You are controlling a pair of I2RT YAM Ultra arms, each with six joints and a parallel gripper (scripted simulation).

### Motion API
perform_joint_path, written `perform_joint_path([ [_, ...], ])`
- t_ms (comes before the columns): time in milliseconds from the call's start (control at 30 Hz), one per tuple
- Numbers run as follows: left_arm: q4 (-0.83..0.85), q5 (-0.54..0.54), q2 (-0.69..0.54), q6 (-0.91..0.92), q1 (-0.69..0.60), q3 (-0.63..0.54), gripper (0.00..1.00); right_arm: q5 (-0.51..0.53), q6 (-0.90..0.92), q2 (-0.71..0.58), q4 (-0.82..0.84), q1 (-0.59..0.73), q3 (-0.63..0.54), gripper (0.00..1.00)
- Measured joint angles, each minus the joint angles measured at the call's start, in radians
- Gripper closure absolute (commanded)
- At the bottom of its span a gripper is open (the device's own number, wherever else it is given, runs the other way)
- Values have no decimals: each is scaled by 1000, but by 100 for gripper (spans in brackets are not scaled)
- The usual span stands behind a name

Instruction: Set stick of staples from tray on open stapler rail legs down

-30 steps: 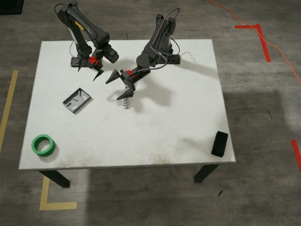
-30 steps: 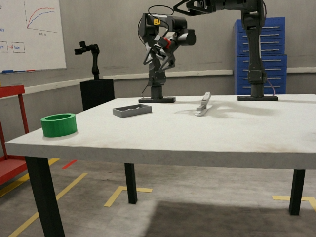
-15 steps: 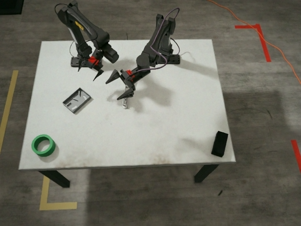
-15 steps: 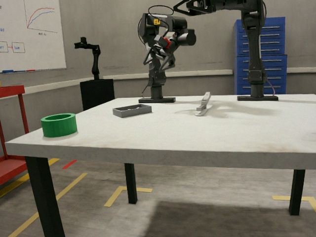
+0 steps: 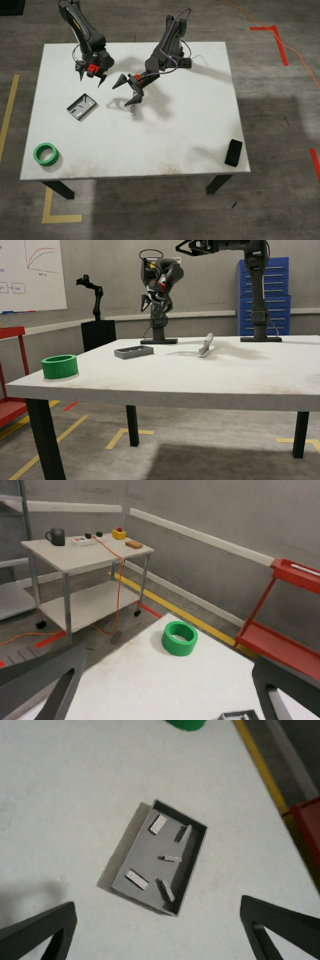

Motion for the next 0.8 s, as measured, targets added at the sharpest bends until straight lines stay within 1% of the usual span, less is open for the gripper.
perform_joint_path([
  [67, 0, 0, 0, 0, 0, 0, 0, -50, -75, -24, 30, -34, -12, 0],
  [200, -2, -8, 0, 0, 0, 0, 0, -185, -245, -67, 95, -175, -47, 0],
  [267, -8, -29, -4, 4, -5, -9, 0, -256, -326, -74, 115, -251, -58, 0],
  [367, -47, -90, -47, 17, -43, -70, 0, -359, -438, -74, 137, -373, -68, 0],
  [433, -87, -135, -102, 29, -100, -134, 0, -420, -506, -70, 148, -461, -67, 0],
  [567, -165, -209, -247, 51, -260, -261, 0, -517, -615, -39, 151, -610, -67, 0],
  [633, -187, -233, -301, 60, -316, -291, 0, -551, -652, -25, 151, -636, -67, 0],
  [800, -249, -347, -491, 83, -459, -452, 0, -618, -725, 14, 149, -706, -64, 0],
])
